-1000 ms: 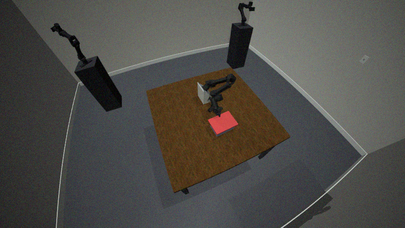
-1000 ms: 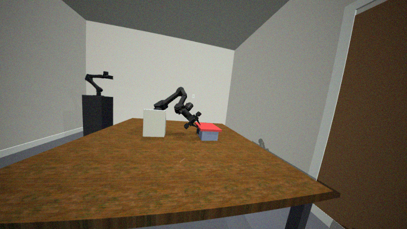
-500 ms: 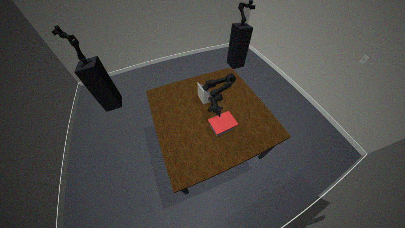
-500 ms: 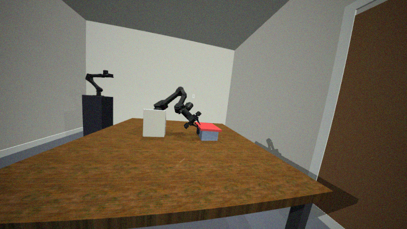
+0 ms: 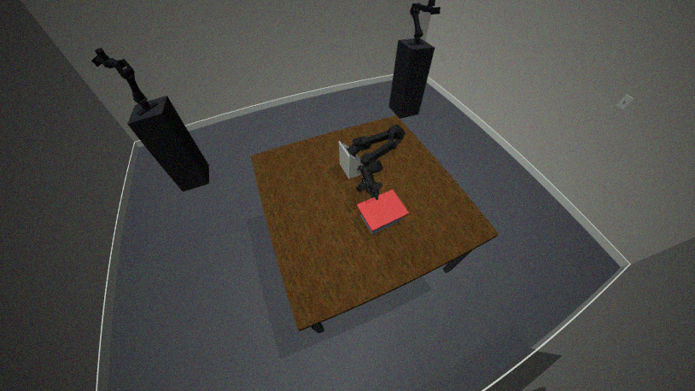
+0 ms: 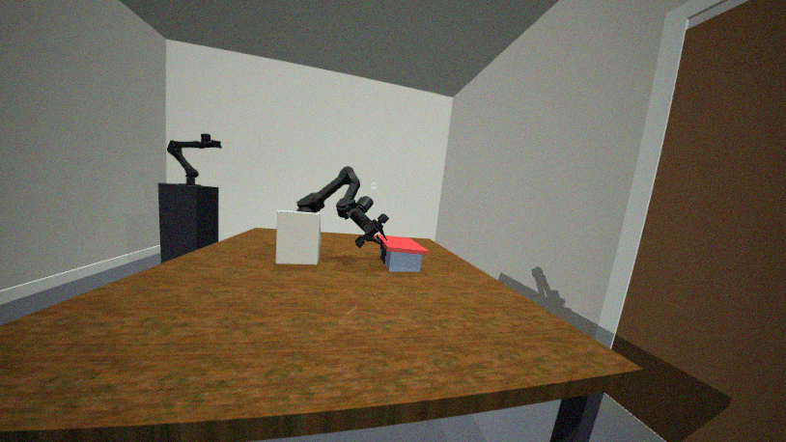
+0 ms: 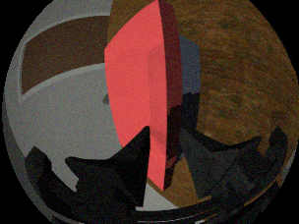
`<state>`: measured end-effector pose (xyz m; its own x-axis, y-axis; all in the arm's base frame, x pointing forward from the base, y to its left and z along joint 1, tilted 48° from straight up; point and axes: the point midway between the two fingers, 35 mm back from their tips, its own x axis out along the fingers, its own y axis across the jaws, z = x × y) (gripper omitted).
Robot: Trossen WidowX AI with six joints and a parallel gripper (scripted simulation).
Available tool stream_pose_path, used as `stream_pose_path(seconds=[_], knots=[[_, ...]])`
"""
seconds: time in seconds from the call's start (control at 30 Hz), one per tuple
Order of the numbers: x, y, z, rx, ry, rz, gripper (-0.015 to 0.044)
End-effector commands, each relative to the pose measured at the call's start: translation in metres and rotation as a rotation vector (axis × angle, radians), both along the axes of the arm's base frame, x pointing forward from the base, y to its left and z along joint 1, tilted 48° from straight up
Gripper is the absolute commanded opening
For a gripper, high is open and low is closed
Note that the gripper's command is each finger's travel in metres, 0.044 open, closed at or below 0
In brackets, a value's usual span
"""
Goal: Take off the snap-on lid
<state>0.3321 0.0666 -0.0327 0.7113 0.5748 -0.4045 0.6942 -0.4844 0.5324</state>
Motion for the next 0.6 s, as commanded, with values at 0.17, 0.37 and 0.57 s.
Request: stream_pose_path(seconds=[0.17, 0.37, 0.57], knots=[[0.0001, -0.0030, 0.0022, -0.002, -0.005, -0.001, 0.0000], [0.0003, -0.0039, 0.0030, -0.002, -0.005, -0.001, 0.0000], [0.0007, -0.0038, 0.0029, 0.000, -0.004, -0.004, 0.0000]])
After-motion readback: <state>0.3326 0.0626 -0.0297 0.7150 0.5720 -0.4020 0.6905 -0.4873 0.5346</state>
